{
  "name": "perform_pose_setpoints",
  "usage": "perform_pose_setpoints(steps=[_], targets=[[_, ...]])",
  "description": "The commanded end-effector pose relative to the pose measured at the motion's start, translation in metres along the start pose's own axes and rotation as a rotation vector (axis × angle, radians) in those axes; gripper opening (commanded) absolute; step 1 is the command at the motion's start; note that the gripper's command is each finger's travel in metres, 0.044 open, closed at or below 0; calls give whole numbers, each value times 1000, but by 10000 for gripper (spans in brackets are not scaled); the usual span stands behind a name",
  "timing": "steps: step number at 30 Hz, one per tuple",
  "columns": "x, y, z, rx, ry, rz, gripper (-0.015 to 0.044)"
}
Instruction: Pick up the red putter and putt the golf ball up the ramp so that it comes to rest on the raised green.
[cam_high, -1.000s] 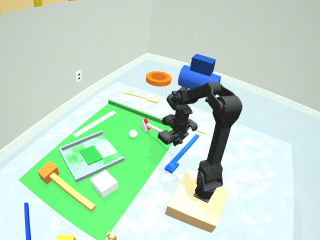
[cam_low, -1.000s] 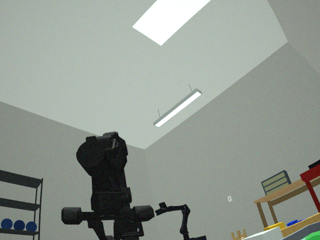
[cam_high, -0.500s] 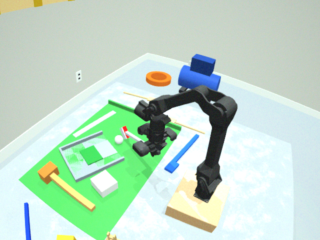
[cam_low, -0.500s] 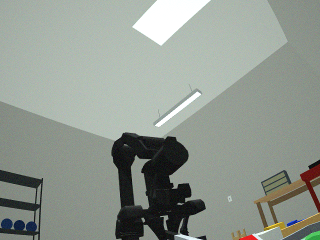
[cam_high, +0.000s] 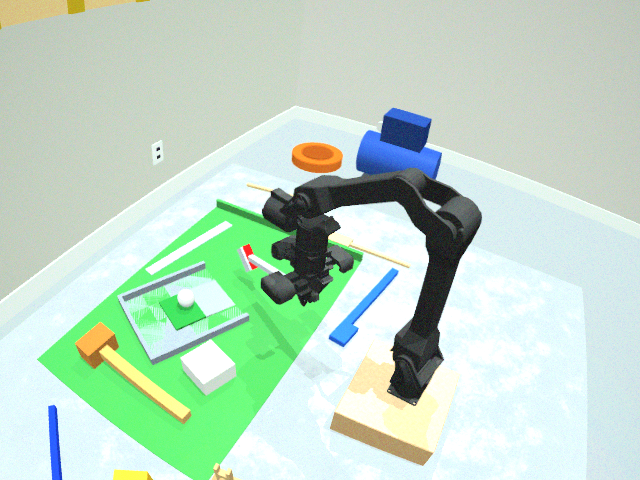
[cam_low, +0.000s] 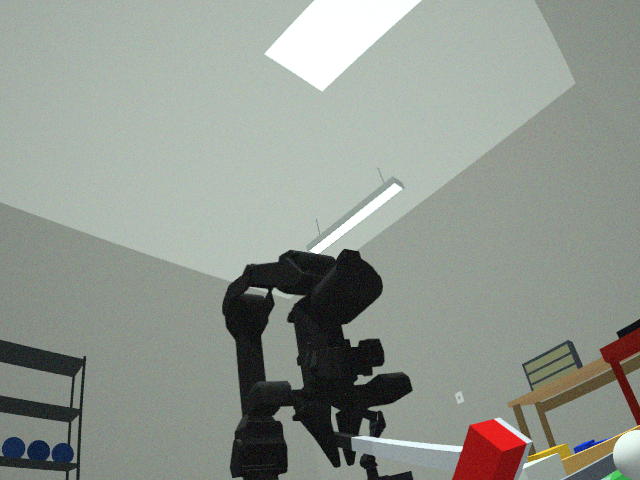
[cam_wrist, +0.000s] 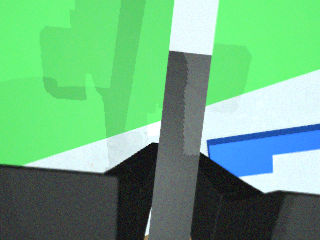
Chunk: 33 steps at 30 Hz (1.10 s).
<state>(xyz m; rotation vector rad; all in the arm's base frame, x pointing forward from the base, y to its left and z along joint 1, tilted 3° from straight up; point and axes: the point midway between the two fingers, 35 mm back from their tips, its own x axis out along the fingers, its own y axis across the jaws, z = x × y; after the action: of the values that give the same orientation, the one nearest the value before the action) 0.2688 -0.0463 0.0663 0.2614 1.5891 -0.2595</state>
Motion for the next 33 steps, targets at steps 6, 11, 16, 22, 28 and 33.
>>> perform_pose_setpoints(steps=[6, 11, 16, 22, 28, 33], targets=[[-17, 0, 1, 0, -15, 2, 0], [-17, 0, 1, 0, -15, 2, 0], [-17, 0, 1, 0, -15, 2, 0], [-17, 0, 1, 0, -15, 2, 0], [-17, 0, 1, 0, -15, 2, 0], [-17, 0, 1, 0, -15, 2, 0]])
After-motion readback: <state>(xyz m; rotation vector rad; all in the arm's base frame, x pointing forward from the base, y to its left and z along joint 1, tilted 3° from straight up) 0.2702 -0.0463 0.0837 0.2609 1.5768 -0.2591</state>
